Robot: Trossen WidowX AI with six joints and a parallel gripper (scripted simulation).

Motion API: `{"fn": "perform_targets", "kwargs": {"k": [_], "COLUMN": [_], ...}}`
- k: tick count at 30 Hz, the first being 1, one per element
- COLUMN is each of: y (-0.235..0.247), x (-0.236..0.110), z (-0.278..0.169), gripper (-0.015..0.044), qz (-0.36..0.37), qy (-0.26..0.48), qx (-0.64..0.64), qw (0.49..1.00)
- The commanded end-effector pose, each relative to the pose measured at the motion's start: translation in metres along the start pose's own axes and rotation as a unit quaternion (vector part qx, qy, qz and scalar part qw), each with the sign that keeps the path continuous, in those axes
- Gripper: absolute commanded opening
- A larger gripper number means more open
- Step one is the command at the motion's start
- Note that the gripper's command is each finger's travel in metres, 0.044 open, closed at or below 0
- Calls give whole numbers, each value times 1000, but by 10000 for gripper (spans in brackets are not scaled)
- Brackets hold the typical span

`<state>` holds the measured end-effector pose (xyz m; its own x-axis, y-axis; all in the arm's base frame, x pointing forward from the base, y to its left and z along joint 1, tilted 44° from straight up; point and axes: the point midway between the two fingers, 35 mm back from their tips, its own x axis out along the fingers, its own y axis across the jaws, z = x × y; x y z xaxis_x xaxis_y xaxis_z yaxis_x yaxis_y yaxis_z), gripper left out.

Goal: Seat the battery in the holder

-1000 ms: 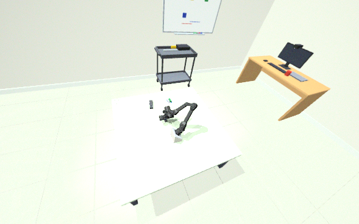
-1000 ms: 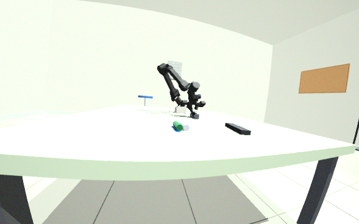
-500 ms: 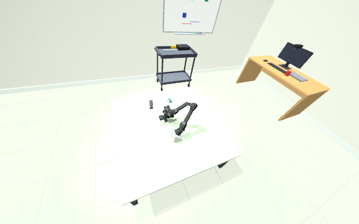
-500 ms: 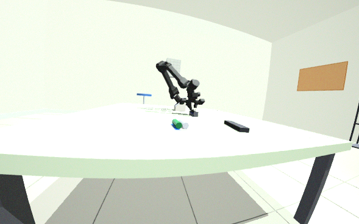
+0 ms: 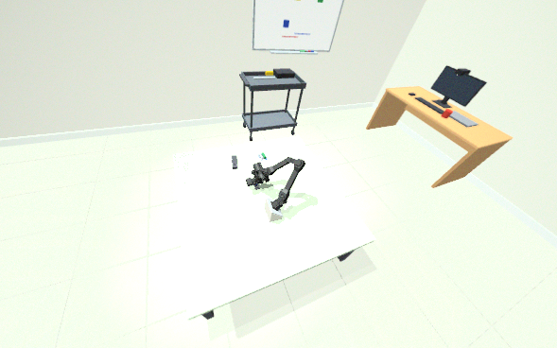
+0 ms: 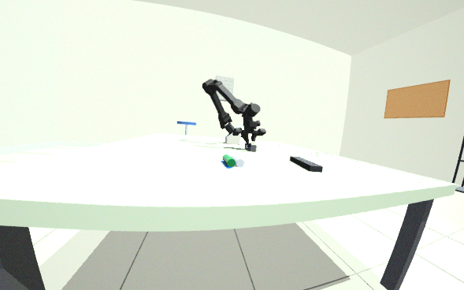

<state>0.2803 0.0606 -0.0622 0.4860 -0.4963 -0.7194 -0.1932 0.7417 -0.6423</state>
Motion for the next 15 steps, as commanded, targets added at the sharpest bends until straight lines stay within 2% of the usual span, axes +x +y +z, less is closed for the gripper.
{"fn": "perform_targets", "kwargs": {"k": [1, 15], "y": [3, 4], "x": [3, 6], "z": [-4, -3], "gripper": [81, 81], "qz": [5, 8], "qy": [18, 56], "qx": [-4, -2], "qw": [1000, 998]}}
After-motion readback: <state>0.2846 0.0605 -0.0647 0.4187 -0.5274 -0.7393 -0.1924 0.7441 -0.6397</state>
